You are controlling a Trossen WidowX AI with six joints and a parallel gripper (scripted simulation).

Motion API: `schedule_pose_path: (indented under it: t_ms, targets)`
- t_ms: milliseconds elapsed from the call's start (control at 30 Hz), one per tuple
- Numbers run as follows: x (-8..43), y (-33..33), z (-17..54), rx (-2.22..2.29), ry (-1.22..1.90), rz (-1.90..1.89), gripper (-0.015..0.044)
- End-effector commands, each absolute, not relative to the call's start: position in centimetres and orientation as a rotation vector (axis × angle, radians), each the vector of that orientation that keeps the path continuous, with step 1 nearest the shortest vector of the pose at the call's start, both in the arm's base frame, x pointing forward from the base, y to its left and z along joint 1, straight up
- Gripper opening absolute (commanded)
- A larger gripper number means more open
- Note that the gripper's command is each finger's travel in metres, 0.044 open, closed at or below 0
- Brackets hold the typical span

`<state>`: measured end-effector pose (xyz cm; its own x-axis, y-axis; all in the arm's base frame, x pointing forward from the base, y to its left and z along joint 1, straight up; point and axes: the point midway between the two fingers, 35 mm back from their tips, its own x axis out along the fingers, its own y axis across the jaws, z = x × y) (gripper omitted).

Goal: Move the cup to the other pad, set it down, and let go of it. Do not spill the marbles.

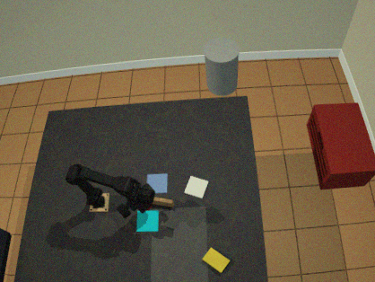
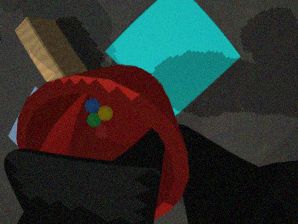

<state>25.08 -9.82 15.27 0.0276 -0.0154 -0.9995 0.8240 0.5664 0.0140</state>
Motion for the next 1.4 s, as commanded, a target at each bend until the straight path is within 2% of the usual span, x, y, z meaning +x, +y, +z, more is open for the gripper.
schedule_pose_path:
  t_ms: [0, 767, 1367]
  targets:
    - [24.8, -10.5, 15.3, 0.753, 1.405, -0.751, 0.0000]
    - [22.9, -14.7, 15.3, 0.749, 1.405, -0.755, 0.0000]
    - [23.0, -14.8, 13.7, 0.749, 1.405, -0.755, 0.0000]
